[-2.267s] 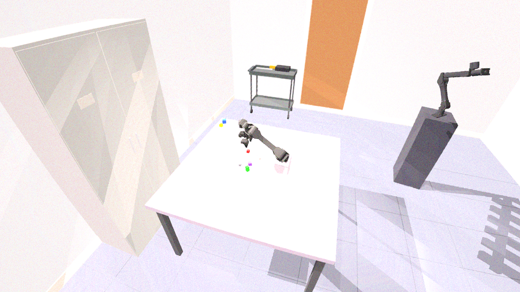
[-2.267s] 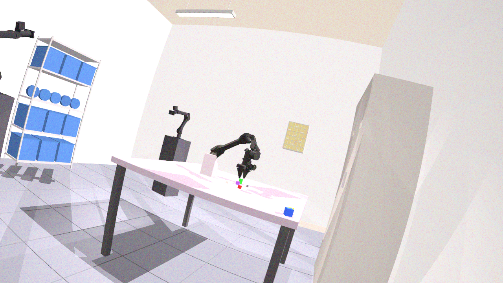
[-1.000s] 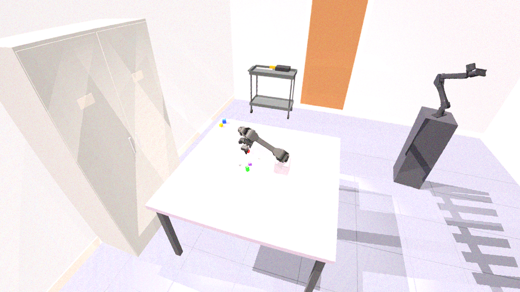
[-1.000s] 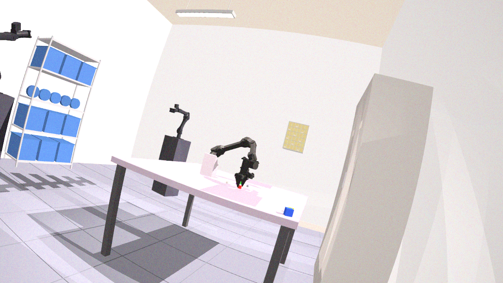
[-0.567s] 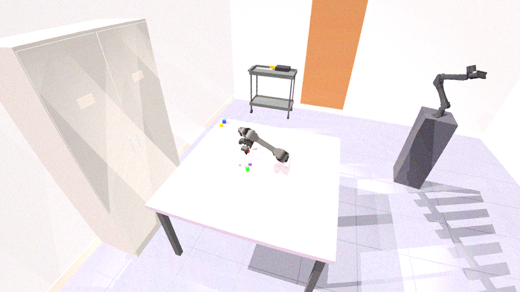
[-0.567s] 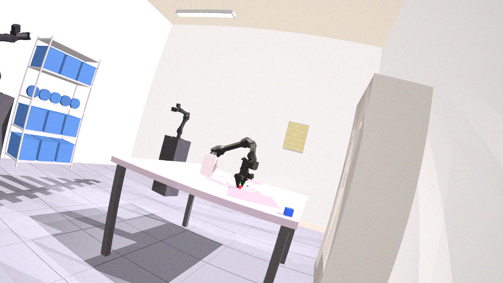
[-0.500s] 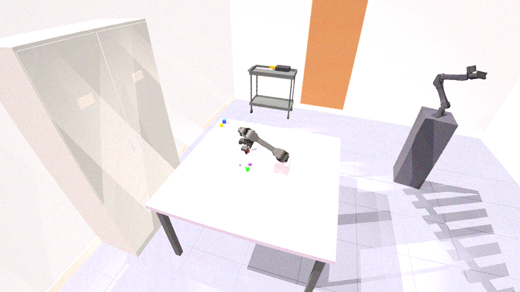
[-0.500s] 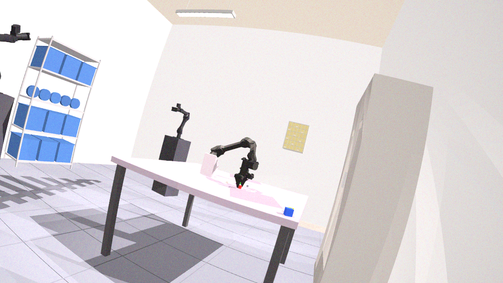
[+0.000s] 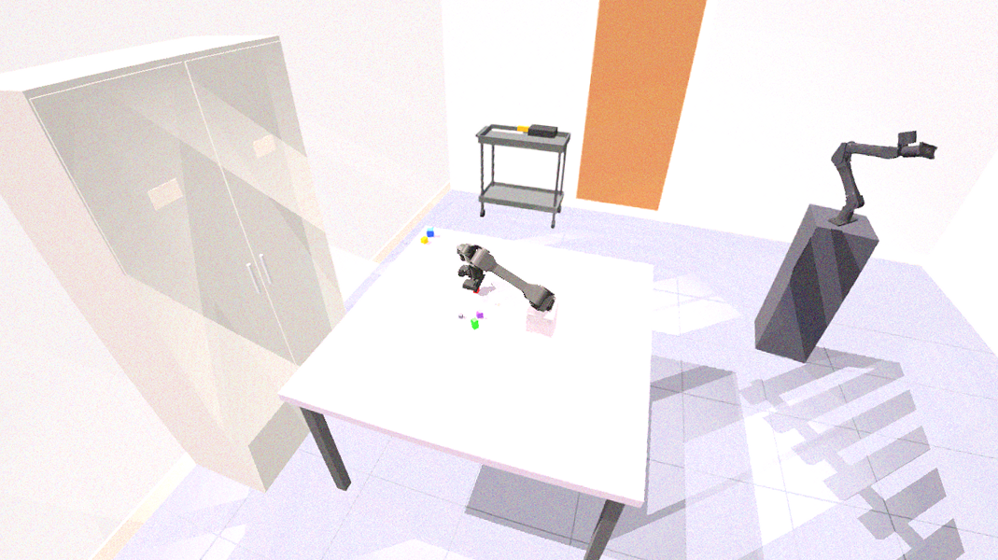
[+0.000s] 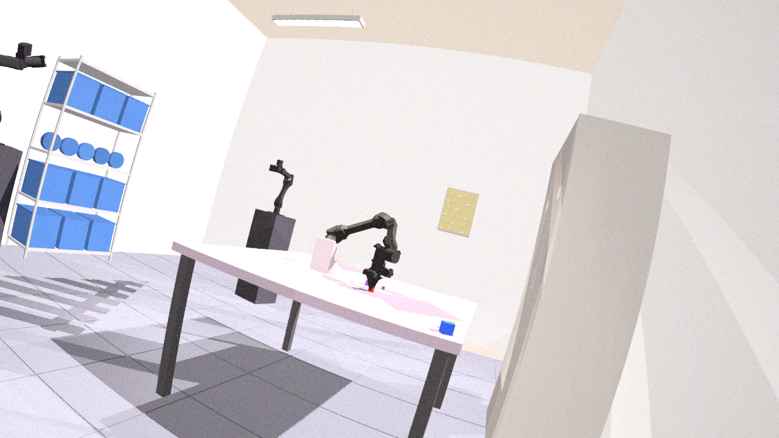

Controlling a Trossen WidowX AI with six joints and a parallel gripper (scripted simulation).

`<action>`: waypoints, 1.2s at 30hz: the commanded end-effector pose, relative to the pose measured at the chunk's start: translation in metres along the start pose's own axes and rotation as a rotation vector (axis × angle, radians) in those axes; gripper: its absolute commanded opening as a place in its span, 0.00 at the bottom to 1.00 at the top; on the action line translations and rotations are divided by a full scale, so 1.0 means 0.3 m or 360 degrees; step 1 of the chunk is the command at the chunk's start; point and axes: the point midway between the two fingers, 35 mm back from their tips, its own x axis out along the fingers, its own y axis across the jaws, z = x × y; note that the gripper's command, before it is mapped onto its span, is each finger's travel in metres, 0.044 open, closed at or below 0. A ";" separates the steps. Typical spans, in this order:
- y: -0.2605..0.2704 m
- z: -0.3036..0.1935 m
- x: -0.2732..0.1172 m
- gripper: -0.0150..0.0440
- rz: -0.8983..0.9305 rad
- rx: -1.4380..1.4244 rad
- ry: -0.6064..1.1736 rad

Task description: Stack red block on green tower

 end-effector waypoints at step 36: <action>-0.004 0.004 -0.399 0.25 -0.0004 0.0009 -0.0001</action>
